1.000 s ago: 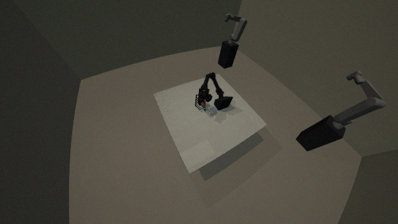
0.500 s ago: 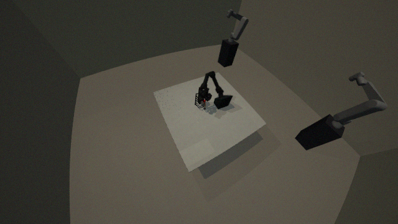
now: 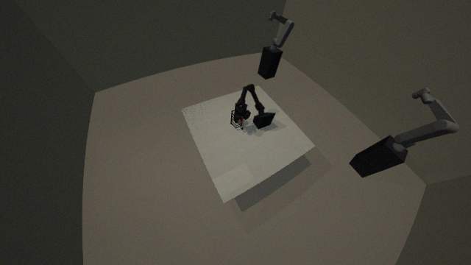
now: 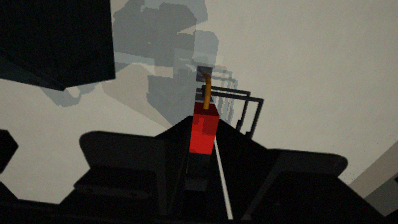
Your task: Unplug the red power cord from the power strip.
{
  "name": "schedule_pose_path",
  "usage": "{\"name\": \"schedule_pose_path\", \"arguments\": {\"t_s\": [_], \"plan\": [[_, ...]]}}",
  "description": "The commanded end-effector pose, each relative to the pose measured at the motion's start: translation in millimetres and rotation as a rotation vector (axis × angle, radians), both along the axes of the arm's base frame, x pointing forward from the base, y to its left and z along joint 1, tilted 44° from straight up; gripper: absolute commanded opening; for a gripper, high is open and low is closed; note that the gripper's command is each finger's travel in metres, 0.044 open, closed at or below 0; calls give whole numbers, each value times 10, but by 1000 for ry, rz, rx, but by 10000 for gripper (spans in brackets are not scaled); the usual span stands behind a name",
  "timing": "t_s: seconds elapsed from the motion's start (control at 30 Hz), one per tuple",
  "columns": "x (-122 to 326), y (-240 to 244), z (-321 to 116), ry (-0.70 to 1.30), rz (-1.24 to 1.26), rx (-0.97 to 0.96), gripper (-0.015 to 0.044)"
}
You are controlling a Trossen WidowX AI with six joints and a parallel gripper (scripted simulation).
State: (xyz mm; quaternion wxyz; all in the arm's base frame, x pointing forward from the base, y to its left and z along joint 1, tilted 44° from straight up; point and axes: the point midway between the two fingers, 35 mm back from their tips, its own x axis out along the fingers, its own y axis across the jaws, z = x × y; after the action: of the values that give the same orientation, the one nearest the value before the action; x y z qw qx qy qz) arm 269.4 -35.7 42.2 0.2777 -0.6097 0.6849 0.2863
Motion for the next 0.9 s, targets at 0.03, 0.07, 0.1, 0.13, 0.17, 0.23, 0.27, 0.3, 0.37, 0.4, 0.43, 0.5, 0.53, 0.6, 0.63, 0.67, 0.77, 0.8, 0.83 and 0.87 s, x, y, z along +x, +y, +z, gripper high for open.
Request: {"name": "schedule_pose_path", "arguments": {"t_s": [0.03,0.07,0.1,0.13,0.17,0.23,0.27,0.3,0.37,0.4,0.43,0.5,0.53,0.6,0.63,0.67,0.77,0.8,0.83,0.87], "plan": [[9,0,1,-5,0,-1,28],[9,0,1,-5,0,-1,21],[10,2,-1,-5,0,-1,0],[11,6,-4,-5,0,-1,0],[12,12,-10,-5,0,-1,0],[16,29,-25,-5,0,-1,0],[18,41,-35,-5,0,0,0],[20,53,-46,-5,0,0,0],[24,77,-68,-5,1,0,0],[26,90,-79,-5,1,1,0],[28,102,-90,-5,1,1,0],[32,127,-112,-4,1,1,0],[34,140,-122,-4,1,2,0],[36,165,-144,-4,1,2,0],[38,178,-154,-4,1,2,0],[39,190,-165,-4,1,2,0],[42,230,-196,-3,2,3,0],[42,243,-206,-3,2,3,0],[43,257,-215,-3,2,3,0],[43,271,-225,-3,2,3,0]]}}
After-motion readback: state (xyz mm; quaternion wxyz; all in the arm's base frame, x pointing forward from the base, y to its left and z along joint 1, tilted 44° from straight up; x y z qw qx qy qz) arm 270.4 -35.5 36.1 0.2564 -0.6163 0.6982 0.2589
